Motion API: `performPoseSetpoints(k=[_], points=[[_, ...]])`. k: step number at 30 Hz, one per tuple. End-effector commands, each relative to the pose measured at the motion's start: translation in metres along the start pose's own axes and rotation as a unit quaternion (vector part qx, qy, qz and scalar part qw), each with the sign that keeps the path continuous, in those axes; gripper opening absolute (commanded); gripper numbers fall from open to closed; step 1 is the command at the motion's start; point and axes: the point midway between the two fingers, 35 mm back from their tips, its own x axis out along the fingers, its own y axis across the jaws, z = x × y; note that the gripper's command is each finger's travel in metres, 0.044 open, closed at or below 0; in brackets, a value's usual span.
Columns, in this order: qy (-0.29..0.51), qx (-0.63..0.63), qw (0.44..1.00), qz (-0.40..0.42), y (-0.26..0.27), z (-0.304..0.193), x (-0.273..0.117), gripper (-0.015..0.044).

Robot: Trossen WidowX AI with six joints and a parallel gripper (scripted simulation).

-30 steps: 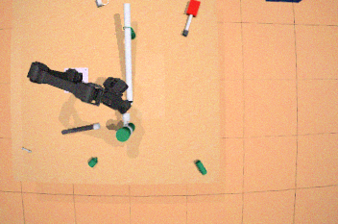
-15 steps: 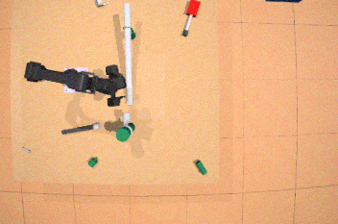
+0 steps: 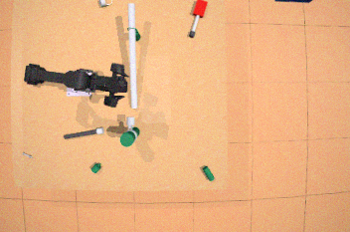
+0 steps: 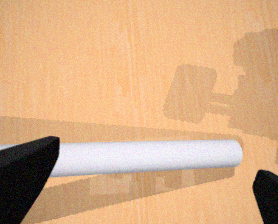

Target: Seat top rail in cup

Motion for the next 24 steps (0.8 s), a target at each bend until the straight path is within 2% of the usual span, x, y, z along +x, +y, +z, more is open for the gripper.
performPoseSetpoints(k=[1, 6, 12, 14, 24], points=[[0.039, 0.109, 0.993, -0.007, 0.004, -0.003, 0.013, 0.0440], [0.113, 0.331, 0.936, -0.046, 0.012, -0.013, 0.038, 0.0440], [0.169, 0.565, 0.796, -0.140, 0.021, -0.027, 0.064, 0.0440], [0.175, 0.608, 0.756, -0.165, 0.024, -0.030, 0.069, 0.0440], [0.176, 0.614, 0.751, -0.169, 0.024, -0.031, 0.070, 0.0440]])
